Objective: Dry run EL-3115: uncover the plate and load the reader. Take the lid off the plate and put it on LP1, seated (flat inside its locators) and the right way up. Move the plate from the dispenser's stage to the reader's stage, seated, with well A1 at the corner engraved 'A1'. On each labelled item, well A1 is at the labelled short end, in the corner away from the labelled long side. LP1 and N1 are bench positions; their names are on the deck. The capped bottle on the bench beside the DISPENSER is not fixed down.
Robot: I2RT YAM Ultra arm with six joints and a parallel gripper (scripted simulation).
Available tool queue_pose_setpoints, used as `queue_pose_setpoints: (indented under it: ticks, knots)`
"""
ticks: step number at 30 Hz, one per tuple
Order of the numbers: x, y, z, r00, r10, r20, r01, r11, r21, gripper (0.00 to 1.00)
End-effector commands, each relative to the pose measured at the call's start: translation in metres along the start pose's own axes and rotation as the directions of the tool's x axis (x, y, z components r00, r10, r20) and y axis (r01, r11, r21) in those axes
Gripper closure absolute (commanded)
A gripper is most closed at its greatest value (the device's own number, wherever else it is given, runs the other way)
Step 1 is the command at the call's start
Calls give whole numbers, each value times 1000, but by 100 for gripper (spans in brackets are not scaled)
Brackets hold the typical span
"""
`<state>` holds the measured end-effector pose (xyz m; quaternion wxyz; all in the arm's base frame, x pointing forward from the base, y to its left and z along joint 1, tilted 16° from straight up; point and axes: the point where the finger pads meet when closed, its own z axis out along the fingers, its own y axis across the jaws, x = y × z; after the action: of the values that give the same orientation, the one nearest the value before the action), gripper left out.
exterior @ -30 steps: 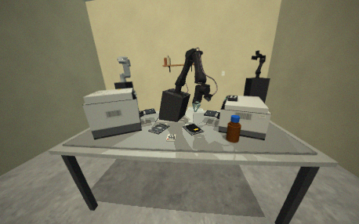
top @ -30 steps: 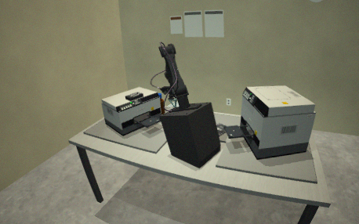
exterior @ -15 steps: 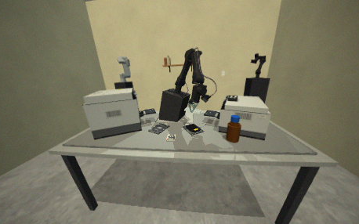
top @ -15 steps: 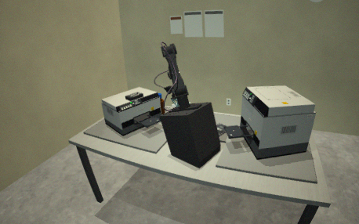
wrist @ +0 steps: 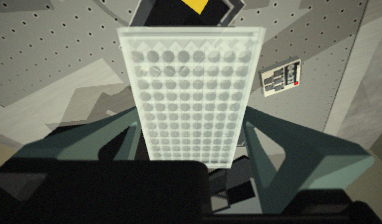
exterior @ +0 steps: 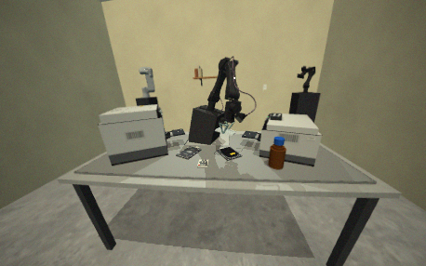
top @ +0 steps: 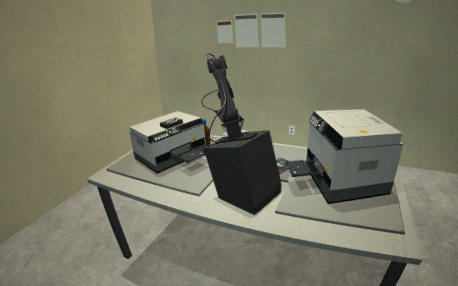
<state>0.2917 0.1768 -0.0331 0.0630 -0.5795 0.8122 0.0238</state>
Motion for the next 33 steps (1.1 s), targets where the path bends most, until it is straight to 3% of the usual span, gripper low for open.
queue_pose_setpoints:
  ticks: [1,10,14,20,24,30,33]
  knots:
    - [-6,-13,-7,998,65,18,-65,998,14,14]
    - [11,-28,-2,985,169,12,-169,986,8,14]
    - [2,-27,-13,984,172,34,-173,985,25,14]
    - [23,-40,-1,966,260,9,-260,966,12,14]
    - [27,-47,-6,953,303,24,-303,953,19,14]
    - [27,-40,-2,942,335,-1,-335,942,7,14]
    - [35,-47,-1,924,381,0,-381,924,8,14]
